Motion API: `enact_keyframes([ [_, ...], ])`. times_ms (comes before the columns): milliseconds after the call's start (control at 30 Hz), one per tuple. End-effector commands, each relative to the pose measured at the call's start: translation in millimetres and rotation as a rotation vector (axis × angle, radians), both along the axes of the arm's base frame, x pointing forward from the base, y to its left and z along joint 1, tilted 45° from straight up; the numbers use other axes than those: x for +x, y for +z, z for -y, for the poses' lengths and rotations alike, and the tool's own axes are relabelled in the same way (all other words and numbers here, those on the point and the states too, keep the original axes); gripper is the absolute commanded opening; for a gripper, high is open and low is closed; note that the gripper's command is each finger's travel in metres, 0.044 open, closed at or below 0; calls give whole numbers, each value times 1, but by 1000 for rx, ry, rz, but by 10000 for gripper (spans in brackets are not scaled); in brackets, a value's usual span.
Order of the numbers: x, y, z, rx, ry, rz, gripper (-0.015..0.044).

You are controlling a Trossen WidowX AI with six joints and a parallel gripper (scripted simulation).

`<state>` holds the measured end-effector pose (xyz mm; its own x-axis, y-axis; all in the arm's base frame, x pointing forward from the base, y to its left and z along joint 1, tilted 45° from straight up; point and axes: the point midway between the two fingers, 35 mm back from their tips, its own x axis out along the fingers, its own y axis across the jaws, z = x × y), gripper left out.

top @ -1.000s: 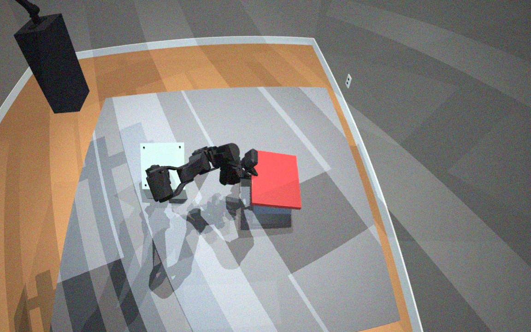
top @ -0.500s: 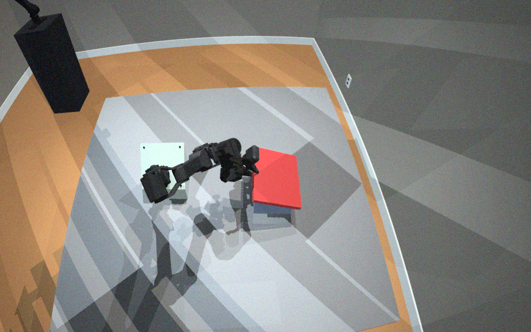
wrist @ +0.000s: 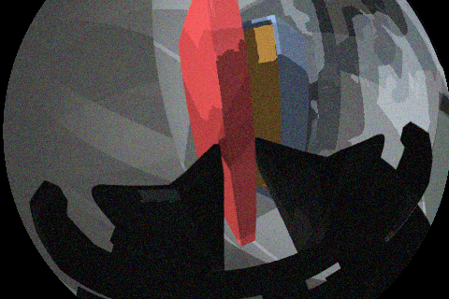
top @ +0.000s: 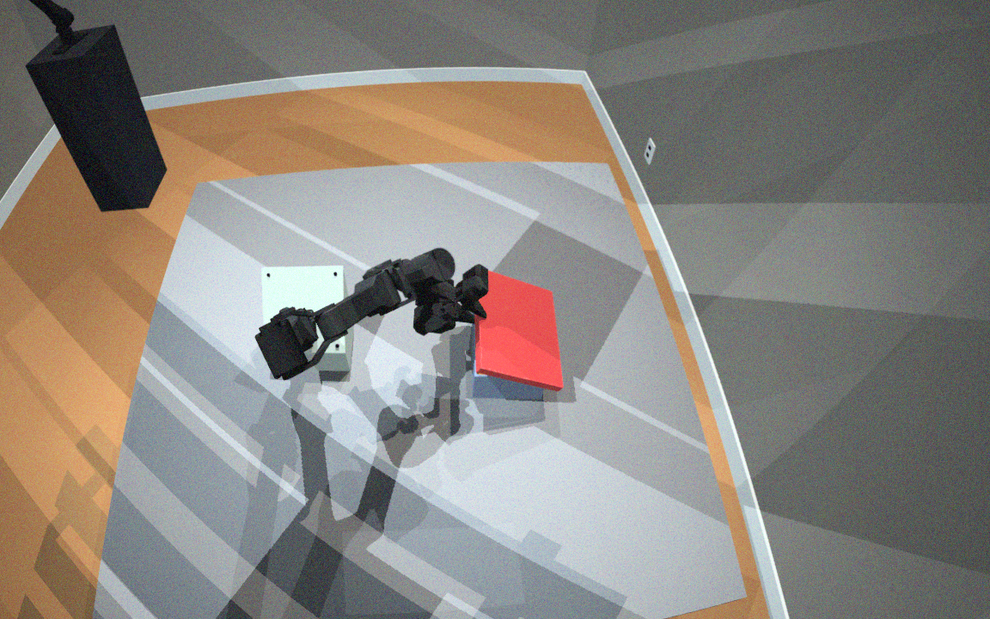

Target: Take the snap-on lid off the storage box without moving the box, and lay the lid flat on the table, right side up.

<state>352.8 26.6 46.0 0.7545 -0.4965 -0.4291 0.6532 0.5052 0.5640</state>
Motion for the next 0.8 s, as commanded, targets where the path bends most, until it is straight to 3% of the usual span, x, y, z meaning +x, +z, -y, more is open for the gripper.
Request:
enact_keyframes([
  [0, 5, 7, -7, 4, 3, 11, 0],
  [767, 27, 30, -27, 5, 3, 12, 0],
])
